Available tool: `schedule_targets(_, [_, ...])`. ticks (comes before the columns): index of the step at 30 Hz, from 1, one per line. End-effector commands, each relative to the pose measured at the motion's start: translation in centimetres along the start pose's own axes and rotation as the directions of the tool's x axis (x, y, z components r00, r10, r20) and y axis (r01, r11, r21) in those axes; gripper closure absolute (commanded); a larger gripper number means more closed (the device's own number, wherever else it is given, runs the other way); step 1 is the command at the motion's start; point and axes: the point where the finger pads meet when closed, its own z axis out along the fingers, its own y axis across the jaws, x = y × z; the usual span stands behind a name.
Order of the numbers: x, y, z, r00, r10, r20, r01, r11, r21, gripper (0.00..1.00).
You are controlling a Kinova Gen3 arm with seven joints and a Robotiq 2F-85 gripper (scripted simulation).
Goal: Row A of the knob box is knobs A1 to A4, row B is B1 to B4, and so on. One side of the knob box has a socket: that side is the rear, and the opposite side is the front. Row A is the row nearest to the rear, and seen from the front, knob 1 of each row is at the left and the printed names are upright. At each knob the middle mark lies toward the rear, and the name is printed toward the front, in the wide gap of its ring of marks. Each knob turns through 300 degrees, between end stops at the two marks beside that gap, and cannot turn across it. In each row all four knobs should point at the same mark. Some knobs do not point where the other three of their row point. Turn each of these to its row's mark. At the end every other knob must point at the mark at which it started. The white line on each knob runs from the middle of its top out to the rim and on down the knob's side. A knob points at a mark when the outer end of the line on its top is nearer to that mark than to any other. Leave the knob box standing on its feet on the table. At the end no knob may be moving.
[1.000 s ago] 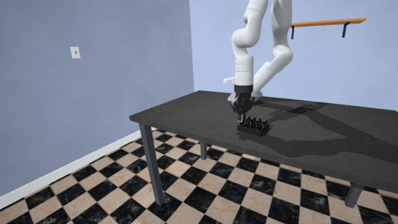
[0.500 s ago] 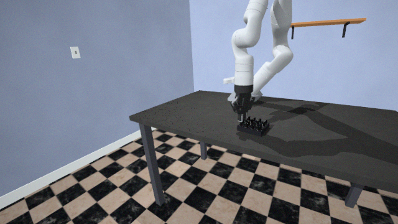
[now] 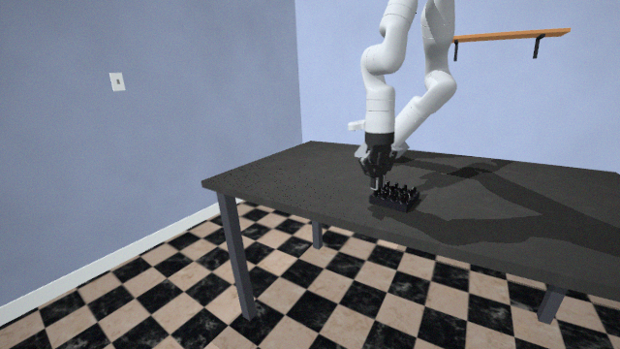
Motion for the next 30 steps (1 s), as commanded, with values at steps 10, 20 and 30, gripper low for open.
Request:
schedule_targets(10, [0.26,-0.36,0.03,1.0,-0.005,-0.003,0.005,1.0,0.005,0.81])
schedule_targets(20, [0.38,-0.4,0.05,1.0,-0.005,-0.003,0.005,1.0,0.004,0.81])
schedule_targets(30, [0.38,-0.39,0.05,1.0,-0.005,-0.003,0.005,1.0,0.004,0.81])
